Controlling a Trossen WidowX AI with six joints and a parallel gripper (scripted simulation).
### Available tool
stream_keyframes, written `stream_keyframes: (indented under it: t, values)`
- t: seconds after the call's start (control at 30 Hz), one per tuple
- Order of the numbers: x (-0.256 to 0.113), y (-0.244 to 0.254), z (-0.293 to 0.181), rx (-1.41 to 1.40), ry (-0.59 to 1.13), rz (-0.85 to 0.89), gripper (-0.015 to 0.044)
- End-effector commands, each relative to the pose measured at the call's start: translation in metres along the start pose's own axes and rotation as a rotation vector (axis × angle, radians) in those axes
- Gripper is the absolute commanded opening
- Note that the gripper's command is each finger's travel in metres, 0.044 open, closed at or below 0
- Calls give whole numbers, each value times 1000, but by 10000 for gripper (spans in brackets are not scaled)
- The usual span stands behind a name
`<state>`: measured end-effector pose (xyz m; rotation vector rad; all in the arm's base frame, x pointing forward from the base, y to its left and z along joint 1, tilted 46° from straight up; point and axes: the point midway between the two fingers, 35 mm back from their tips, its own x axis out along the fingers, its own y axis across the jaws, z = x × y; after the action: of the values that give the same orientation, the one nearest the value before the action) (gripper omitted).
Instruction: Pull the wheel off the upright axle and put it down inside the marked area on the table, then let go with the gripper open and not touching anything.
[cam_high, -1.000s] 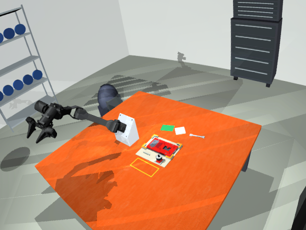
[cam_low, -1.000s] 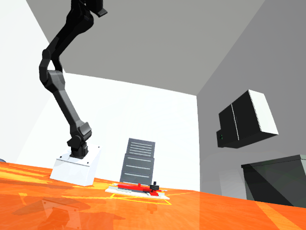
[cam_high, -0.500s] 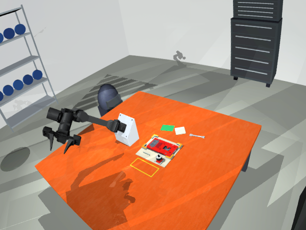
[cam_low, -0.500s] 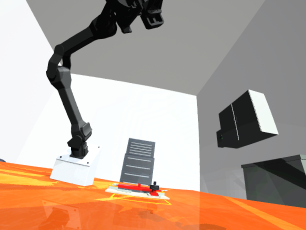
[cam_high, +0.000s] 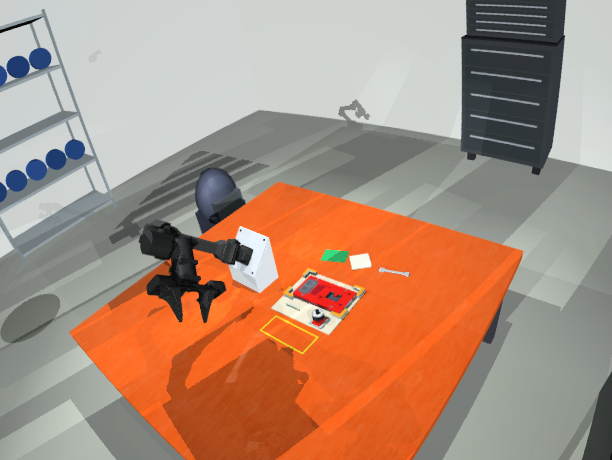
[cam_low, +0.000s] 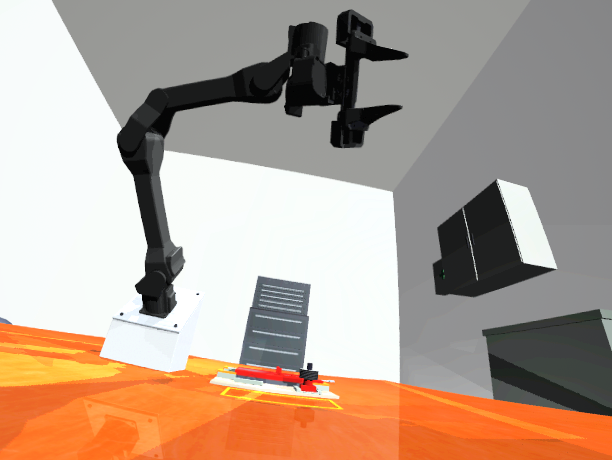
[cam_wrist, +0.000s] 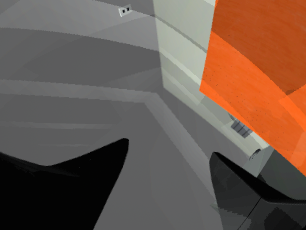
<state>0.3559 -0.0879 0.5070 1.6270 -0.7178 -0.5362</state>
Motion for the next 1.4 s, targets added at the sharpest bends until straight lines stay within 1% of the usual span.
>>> stream_keyframes:
  t: [0.0, 0.33, 0.67, 0.87, 1.1, 1.27, 1.37]
  values:
    - [12, -48, -20, -102, 15, -108, 300]
    - [22, -160, -47, -346, 29, -352, 300]
    - [10, -272, -49, -616, 29, -603, 300]
    - [-7, -336, -38, -795, 18, -761, 300]
    - [-35, -401, -13, -1019, -10, -945, 300]
    - [-60, -440, 12, -1198, -44, -1080, 300]
    - [-72, -454, 25, -1280, -62, -1138, 300]
